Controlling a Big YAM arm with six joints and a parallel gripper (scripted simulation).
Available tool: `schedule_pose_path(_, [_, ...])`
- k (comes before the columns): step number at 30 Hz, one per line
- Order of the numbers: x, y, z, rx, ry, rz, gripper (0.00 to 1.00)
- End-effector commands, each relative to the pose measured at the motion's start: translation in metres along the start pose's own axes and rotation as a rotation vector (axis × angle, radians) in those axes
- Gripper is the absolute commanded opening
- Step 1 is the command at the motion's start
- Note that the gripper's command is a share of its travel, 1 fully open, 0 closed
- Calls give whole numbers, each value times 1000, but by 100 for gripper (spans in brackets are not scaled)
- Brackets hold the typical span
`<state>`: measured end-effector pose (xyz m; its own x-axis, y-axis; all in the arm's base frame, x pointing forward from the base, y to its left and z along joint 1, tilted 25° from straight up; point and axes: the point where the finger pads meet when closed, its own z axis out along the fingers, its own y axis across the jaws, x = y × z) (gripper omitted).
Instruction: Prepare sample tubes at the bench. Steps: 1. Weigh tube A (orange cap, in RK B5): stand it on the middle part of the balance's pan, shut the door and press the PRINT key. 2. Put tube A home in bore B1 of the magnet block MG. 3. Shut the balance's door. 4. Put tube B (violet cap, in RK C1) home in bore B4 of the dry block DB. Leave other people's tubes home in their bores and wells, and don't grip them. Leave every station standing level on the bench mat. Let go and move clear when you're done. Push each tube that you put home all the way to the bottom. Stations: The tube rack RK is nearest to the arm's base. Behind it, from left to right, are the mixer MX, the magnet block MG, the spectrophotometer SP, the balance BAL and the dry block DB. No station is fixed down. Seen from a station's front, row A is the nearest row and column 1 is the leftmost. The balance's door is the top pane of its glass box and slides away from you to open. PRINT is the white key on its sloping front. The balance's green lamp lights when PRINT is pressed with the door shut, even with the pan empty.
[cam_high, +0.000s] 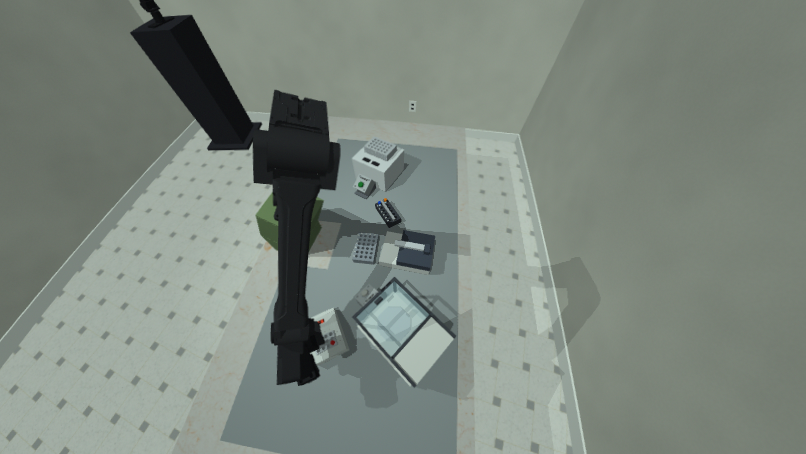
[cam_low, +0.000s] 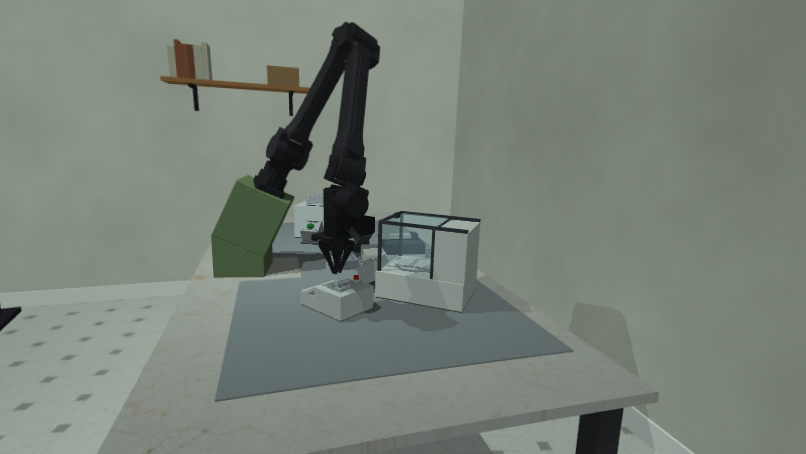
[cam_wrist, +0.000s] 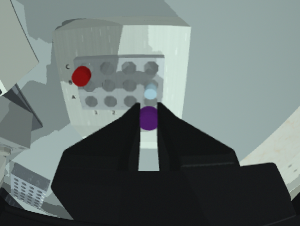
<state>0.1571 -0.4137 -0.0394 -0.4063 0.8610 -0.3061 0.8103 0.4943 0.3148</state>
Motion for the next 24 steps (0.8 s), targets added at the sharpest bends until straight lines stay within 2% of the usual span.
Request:
schedule_pose_path(1, [15, -10, 6, 5, 28, 25, 9])
schedule_pose_path(24, [14, 4, 10, -4, 39, 14, 9])
